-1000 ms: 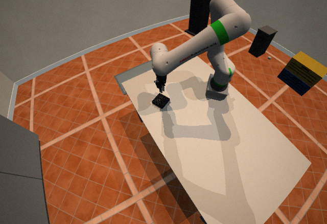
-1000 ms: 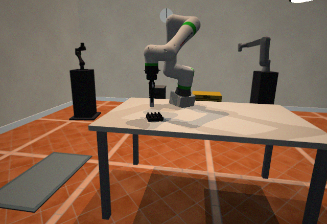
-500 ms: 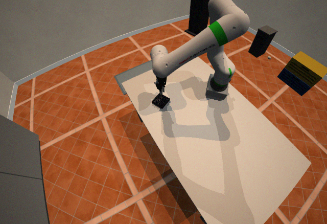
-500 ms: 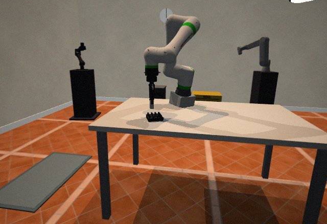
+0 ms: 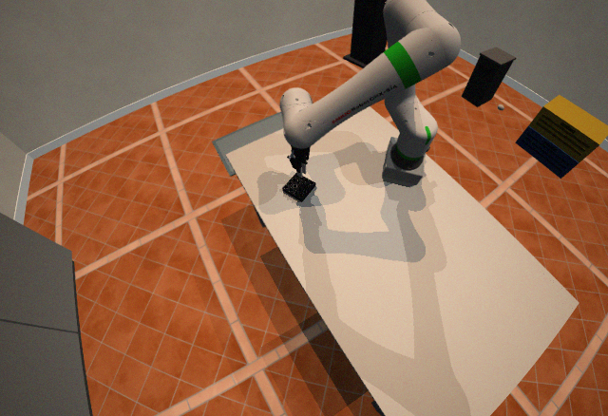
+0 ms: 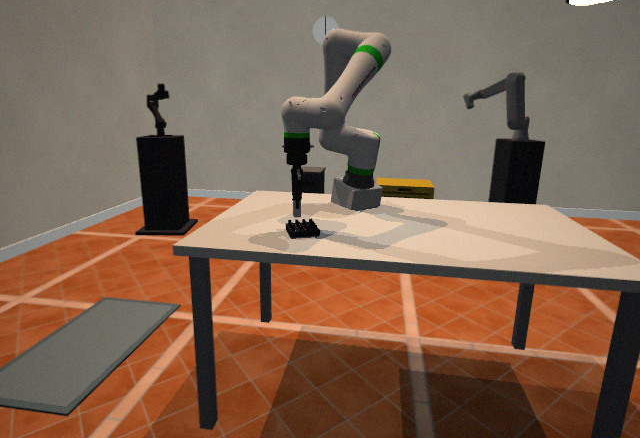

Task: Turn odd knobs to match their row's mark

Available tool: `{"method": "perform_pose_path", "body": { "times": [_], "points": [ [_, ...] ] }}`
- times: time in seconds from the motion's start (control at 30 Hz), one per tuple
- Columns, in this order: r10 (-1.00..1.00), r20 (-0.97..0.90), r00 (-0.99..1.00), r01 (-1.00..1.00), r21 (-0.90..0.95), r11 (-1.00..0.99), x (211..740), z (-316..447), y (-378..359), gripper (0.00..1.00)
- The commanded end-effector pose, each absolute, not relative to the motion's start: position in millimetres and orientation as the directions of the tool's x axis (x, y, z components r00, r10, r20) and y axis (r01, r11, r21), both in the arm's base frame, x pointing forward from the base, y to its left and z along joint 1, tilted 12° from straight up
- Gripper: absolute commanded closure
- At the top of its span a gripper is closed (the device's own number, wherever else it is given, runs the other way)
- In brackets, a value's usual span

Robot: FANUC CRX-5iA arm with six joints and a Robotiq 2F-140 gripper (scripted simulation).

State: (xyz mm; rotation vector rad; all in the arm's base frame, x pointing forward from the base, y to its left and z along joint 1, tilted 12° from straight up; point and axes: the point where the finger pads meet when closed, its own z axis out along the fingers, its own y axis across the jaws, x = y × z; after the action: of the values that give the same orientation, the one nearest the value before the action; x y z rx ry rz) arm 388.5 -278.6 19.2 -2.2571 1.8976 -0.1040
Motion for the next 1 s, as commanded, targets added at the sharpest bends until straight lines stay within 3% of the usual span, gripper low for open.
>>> {"method": "perform_pose_path", "body": {
  "times": [0.0,0.97],
  "points": [
    [-0.982,-0.068,0.178,-0.968,-0.19,-0.162,389.2,16.1,-278.5,0.88],
    [-0.982,-0.068,0.178,-0.968,-0.19,-0.162,390.2,10.8,-278.0,0.88]
  ]
}}
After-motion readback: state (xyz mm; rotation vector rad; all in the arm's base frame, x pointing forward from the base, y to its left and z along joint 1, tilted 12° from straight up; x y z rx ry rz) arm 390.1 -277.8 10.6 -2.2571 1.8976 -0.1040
